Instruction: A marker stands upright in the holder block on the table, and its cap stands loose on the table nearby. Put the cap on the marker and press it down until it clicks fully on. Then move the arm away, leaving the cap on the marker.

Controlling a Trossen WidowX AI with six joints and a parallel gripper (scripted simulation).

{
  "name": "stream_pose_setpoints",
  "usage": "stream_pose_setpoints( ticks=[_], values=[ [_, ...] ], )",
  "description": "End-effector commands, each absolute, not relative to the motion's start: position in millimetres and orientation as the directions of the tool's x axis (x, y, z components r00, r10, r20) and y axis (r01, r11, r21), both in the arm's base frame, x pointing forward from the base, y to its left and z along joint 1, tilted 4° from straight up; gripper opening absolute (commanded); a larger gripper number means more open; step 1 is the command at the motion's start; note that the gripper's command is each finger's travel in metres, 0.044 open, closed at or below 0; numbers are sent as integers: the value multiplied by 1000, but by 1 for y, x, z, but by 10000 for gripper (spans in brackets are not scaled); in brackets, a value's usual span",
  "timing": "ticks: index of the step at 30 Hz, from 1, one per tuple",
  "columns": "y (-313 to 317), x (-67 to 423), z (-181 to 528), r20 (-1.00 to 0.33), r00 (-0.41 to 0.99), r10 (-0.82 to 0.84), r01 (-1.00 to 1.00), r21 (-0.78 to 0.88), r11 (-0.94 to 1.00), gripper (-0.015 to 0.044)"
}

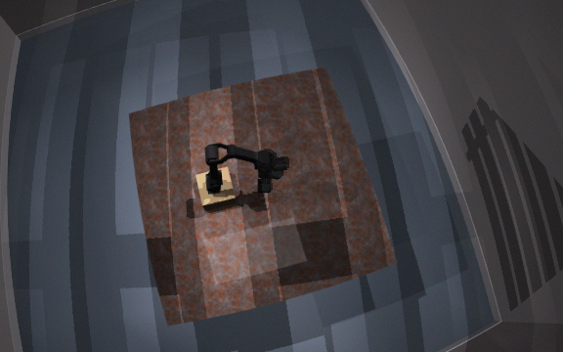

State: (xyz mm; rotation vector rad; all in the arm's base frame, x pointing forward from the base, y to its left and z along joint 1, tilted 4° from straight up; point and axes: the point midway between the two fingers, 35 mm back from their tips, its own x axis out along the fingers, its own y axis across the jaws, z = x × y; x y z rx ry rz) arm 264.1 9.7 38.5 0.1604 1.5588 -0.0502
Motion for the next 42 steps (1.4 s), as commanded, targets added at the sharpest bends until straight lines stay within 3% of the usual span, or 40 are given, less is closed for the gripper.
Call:
stream_pose_setpoints(
  ticks=[1,21,42],
  values=[
    [23,269,45,-997,11,70,136,71,988,0],
    [85,280,75,-997,11,78,136,79,988,0],
    [89,281,55,-997,11,78,136,79,988,0]
  ],
)
